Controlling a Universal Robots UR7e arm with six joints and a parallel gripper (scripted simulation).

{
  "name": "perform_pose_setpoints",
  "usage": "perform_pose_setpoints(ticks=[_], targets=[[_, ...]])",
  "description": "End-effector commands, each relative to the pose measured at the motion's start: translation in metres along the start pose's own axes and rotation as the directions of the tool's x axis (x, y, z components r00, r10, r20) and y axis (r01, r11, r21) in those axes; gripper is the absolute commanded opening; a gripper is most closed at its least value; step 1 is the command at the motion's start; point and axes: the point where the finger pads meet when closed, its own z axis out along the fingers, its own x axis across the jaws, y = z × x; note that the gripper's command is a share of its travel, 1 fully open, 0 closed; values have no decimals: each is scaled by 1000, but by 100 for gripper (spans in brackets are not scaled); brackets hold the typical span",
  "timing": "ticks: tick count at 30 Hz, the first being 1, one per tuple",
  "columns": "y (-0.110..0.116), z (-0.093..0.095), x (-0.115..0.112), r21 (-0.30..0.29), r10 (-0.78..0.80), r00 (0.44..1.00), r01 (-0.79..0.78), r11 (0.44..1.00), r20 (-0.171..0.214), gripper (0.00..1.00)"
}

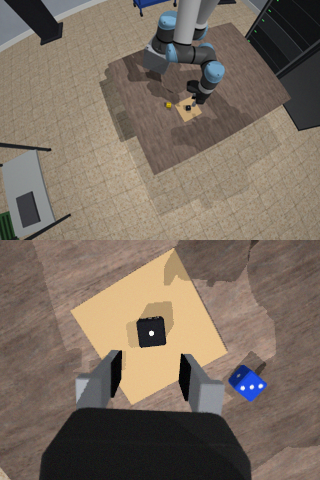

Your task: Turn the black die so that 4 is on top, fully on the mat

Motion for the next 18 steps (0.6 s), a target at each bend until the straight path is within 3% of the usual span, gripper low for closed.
perform_pose_setpoints(ticks=[1,2,13,18], targets=[[0,-1,-1,17,5,1000,-5,1000,0,87],[0,-1,-1,17,5,1000,-5,1000,0,100],[-1,0,-1,17,3,1000,-3,1000,0,100],[-9,19,0,17,-84,996,84,996,-2,100]])
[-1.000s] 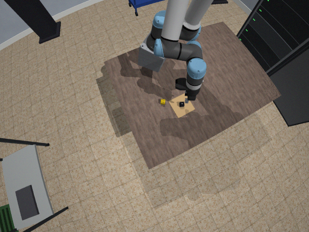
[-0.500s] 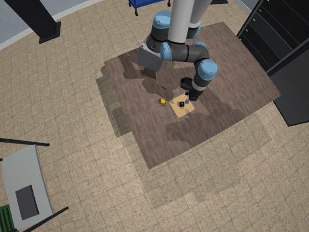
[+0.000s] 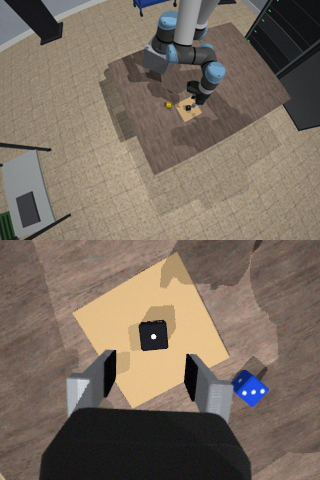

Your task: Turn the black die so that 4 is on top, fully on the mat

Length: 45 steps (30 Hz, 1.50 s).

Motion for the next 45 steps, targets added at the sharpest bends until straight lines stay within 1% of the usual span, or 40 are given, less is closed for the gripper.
perform_pose_setpoints(ticks=[1,3,4,45], targets=[[-8,20,3,1,-84,996,84,996,-3,100],[-9,22,3,1,-93,996,93,996,-4,100],[-9,22,3,1,-93,996,93,996,-4,87],[-9,22,3,1,-93,996,93,996,-3,87]])
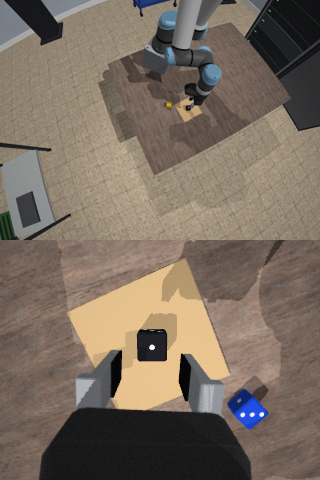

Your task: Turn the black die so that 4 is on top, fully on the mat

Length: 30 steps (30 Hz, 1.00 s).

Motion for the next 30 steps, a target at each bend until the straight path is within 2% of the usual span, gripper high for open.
perform_pose_setpoints(ticks=[1,17,30], targets=[[-1,2,2,0,2,1000,-2,1000,-3,87],[-1,14,2,-1,2,1000,-2,1000,-3,87],[-2,35,1,-1,2,1000,-2,1000,-3,87]])
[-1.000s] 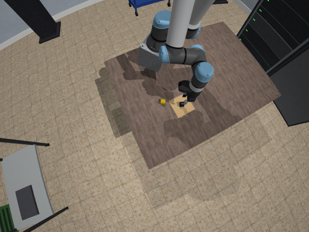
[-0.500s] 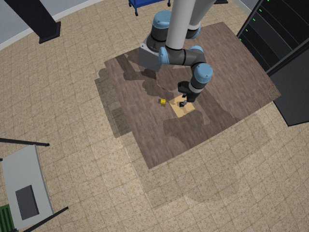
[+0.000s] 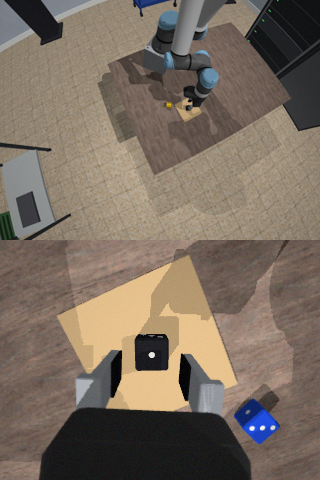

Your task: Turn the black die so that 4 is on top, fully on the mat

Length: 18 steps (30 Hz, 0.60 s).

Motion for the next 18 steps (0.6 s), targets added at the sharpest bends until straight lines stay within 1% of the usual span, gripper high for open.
perform_pose_setpoints(ticks=[1,18], targets=[[0,10,1,0,-1,1000,1,1000,1,87],[0,27,1,0,-1,1000,1,1000,1,87]])
